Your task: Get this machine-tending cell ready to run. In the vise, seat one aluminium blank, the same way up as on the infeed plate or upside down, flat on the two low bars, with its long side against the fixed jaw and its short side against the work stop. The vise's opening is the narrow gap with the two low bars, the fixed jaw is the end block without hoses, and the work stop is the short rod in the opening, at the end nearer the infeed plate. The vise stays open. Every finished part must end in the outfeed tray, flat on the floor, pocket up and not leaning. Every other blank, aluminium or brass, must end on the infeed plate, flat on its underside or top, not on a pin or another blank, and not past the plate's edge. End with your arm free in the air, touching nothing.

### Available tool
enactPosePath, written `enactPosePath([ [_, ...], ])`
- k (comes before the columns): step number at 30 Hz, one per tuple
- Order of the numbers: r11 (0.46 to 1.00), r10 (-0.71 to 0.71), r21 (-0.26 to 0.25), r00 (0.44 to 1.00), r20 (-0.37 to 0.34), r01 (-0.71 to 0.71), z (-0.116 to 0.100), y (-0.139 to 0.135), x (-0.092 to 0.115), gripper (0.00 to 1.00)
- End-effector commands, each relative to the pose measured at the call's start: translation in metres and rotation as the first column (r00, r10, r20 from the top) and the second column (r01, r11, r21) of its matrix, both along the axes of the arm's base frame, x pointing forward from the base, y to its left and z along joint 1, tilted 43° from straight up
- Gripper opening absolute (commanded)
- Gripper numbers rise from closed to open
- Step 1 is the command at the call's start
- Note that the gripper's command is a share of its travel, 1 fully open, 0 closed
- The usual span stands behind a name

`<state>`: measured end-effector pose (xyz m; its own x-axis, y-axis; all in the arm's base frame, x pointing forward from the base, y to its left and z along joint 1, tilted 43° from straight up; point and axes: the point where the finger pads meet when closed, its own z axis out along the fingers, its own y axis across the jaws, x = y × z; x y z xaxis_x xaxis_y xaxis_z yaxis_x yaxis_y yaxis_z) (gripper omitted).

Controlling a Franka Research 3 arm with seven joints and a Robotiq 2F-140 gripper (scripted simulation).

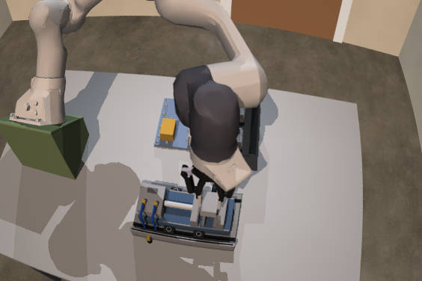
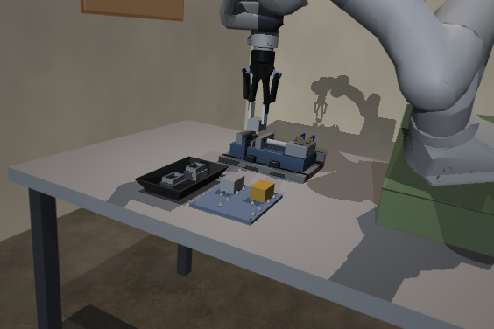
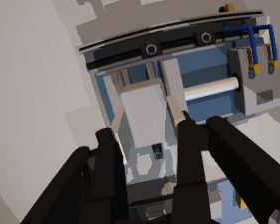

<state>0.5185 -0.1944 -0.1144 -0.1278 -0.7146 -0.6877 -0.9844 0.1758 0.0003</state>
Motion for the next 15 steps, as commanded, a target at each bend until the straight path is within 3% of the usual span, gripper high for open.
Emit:
enactPosePath([
  [1, 1.000, 0.000, -0.006, 1.000, 0.007, 0.000, -0.0015, -0.0015, 0.0008, 0.00],
  [15, 1.000, 0.000, -0.006, 1.000, 0.007, 0.000, -0.0035, 0.0003, 0.0011, 0.00],
])
